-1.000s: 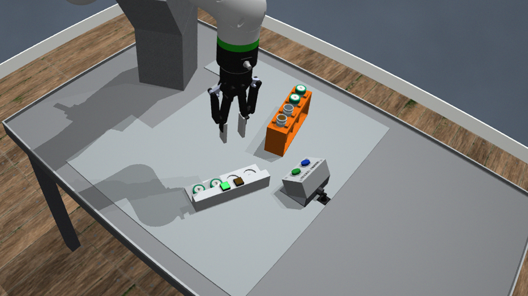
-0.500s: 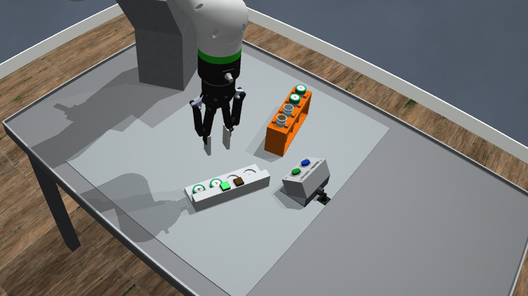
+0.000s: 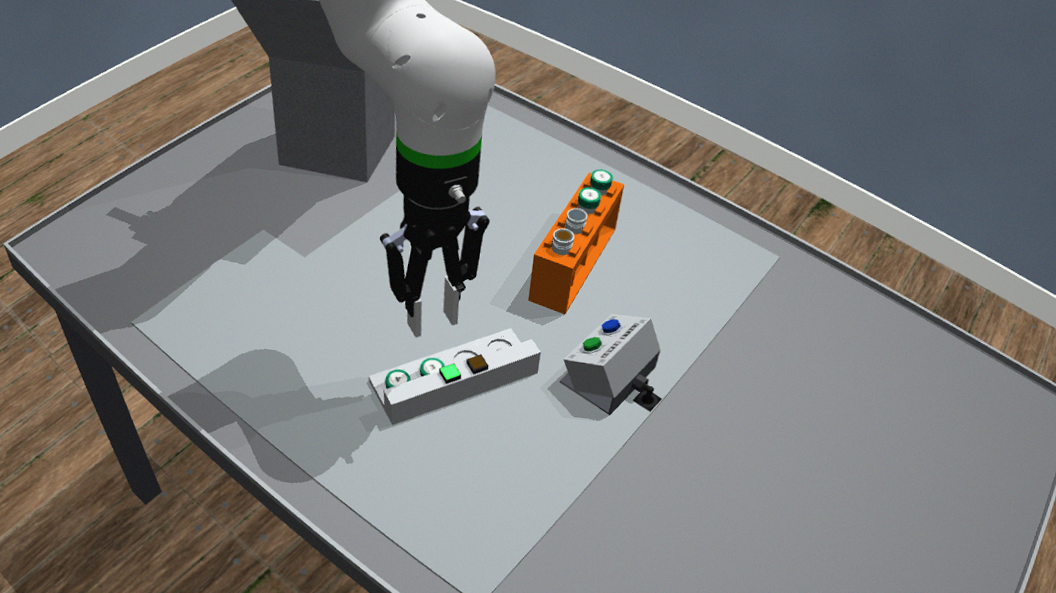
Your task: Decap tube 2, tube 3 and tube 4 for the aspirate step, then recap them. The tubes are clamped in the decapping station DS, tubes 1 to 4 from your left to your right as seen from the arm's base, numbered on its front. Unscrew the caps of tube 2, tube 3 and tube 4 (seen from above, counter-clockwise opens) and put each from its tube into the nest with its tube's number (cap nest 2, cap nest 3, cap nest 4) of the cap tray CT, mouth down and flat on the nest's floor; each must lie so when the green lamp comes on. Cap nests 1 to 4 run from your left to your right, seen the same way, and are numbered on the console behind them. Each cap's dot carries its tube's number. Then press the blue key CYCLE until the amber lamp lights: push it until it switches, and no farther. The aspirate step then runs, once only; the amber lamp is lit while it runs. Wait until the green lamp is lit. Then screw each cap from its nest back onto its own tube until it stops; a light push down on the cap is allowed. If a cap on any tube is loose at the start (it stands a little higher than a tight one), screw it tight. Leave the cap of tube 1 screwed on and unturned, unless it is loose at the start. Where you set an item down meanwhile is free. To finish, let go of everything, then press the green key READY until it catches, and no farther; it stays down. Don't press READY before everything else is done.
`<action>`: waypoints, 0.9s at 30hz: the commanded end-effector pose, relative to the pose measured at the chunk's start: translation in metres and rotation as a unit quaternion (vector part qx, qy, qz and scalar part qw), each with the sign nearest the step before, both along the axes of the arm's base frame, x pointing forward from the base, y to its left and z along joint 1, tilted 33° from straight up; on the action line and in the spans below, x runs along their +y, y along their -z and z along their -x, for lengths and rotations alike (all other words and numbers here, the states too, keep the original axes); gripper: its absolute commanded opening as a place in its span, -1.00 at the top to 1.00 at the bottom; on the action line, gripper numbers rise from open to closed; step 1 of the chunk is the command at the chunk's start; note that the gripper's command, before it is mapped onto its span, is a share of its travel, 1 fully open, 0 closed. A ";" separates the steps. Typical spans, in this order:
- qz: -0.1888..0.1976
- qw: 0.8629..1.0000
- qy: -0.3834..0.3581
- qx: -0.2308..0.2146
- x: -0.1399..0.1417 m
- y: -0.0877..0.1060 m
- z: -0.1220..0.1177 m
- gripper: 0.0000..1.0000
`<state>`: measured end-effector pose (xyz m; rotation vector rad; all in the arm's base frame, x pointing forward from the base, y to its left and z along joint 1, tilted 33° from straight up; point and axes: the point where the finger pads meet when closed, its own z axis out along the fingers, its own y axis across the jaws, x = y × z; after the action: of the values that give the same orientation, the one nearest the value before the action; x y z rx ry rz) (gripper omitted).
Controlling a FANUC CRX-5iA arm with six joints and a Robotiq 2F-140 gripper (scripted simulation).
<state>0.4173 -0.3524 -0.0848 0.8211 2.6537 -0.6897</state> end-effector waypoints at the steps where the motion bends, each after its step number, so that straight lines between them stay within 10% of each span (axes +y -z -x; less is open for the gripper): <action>1: 0.005 1.000 -0.002 -0.007 -0.015 0.021 -0.005 0.41; 14: 0.005 1.000 -0.002 -0.007 -0.044 0.067 -0.013 0.41; 27: 0.005 1.000 -0.002 -0.007 -0.044 0.067 -0.013 0.41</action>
<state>0.4307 -0.3962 -0.1515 0.8140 2.6391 -0.6931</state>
